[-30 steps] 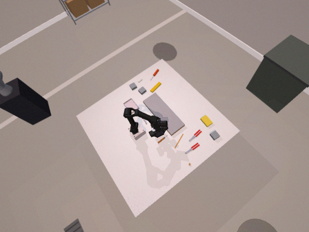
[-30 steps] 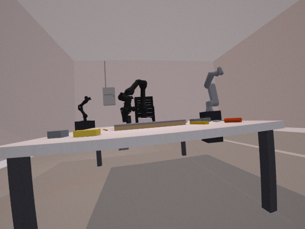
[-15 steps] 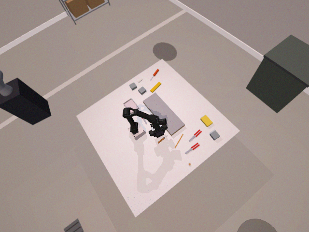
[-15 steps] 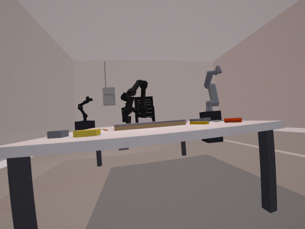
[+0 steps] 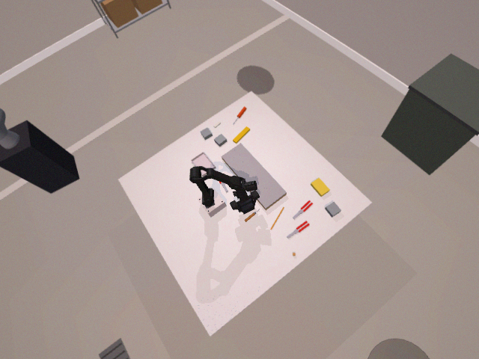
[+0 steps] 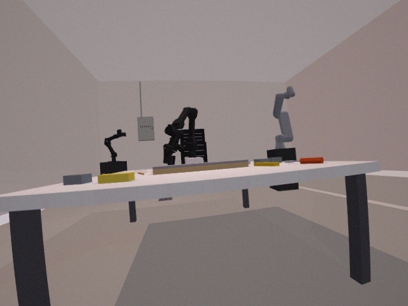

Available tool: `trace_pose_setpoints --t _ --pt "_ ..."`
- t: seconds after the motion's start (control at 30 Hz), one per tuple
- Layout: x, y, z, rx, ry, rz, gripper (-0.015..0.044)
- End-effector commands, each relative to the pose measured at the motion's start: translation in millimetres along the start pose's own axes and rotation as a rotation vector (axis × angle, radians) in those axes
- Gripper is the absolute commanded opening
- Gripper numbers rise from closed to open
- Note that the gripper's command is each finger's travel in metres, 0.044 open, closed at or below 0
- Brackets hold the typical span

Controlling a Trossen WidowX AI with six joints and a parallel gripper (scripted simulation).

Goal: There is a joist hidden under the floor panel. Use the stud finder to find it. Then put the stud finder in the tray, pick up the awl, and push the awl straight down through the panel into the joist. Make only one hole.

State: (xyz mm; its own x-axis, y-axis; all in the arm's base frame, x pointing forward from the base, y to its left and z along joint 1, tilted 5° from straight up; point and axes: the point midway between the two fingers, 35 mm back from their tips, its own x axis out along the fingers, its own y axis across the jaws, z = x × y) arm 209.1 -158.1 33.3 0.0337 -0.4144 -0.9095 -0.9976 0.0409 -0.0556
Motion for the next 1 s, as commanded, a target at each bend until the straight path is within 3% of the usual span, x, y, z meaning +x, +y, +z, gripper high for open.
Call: trace_pose_setpoints --t 0.0,0.97 --pt "0.4 1.0 0.9 0.002 0.034 0.002 0.0" --pt "1.4 1.0 6.6 0.006 0.231 0.002 0.0"
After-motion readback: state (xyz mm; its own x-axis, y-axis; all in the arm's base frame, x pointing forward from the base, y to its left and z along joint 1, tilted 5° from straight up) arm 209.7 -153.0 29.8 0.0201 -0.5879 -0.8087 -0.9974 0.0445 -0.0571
